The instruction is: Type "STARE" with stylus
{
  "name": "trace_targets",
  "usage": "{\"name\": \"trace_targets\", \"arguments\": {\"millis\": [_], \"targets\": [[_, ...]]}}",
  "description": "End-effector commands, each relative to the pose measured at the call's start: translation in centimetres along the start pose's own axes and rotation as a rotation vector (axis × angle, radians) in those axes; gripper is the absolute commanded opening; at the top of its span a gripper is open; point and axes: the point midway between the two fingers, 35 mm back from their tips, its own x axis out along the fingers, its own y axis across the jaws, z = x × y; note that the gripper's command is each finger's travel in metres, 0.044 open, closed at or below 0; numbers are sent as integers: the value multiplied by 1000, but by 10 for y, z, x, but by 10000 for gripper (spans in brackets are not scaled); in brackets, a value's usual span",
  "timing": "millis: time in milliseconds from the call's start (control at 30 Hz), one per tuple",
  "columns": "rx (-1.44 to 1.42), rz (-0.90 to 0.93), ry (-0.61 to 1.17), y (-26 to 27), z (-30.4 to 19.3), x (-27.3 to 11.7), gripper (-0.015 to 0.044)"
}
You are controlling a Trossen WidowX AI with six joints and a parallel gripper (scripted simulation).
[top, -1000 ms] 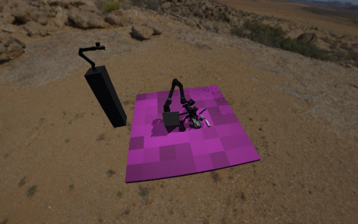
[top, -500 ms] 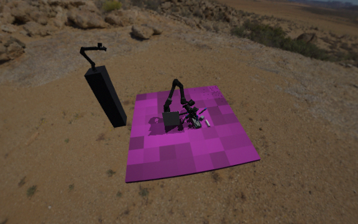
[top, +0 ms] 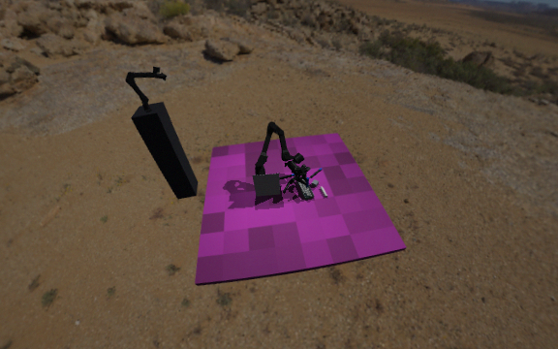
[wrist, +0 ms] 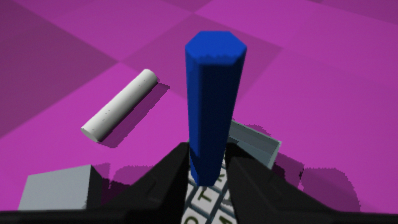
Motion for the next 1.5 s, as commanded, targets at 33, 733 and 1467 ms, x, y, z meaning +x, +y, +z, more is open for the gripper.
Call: {"name": "trace_targets", "arguments": {"millis": [33, 733, 1467], "targets": [[-2, 4, -1, 1, 16, -10, 81], [-2, 7, -2, 10, 32, 8, 0], [-1, 6, -1, 12, 13, 19, 81]]}}
